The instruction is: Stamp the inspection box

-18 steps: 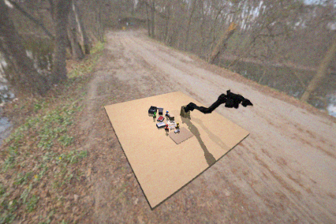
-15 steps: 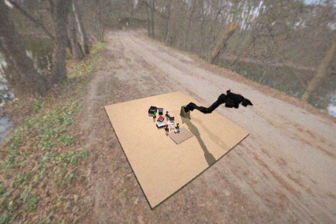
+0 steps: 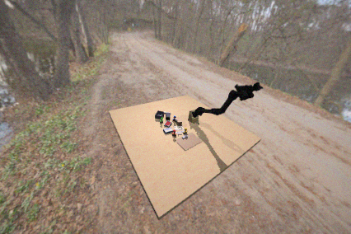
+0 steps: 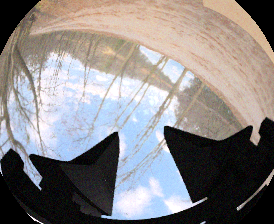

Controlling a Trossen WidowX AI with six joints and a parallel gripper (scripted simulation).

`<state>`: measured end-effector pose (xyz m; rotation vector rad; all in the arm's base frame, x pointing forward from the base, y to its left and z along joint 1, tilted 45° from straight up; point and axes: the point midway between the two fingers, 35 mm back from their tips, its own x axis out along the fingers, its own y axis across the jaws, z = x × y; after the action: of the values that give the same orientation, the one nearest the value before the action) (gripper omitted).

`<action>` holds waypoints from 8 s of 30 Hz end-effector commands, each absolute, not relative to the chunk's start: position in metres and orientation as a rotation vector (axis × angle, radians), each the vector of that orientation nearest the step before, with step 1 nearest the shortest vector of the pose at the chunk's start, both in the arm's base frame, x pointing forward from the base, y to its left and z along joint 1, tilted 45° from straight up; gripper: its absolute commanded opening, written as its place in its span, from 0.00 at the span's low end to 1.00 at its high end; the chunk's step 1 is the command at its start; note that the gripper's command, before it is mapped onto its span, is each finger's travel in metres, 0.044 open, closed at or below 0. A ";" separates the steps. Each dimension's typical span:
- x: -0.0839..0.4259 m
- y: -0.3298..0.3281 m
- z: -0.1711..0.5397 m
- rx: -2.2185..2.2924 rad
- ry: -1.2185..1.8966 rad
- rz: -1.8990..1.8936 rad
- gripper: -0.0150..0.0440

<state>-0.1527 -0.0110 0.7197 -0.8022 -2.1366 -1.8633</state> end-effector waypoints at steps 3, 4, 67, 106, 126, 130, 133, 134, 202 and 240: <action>-0.166 -0.073 0.717 -0.659 -1.917 -2.000 0.61; -0.166 -0.079 0.716 -0.641 -1.912 -1.986 0.61; 0.289 -0.471 0.221 0.194 0.765 -0.899 0.61; 0.384 -0.117 -0.057 0.570 1.468 0.630 0.61; 0.385 -0.096 -0.082 0.571 1.468 0.630 0.61; 0.385 -0.092 -0.087 0.571 1.467 0.631 0.61; 0.385 -0.089 -0.091 0.571 1.467 0.631 0.61; 0.385 -0.088 -0.092 0.571 1.467 0.631 0.61; 0.386 -0.085 -0.098 0.561 1.463 0.632 0.25; 0.386 -0.098 -0.084 0.560 1.463 0.630 0.25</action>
<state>0.3860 -0.0965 -0.0857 -1.5458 -3.9743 -1.7029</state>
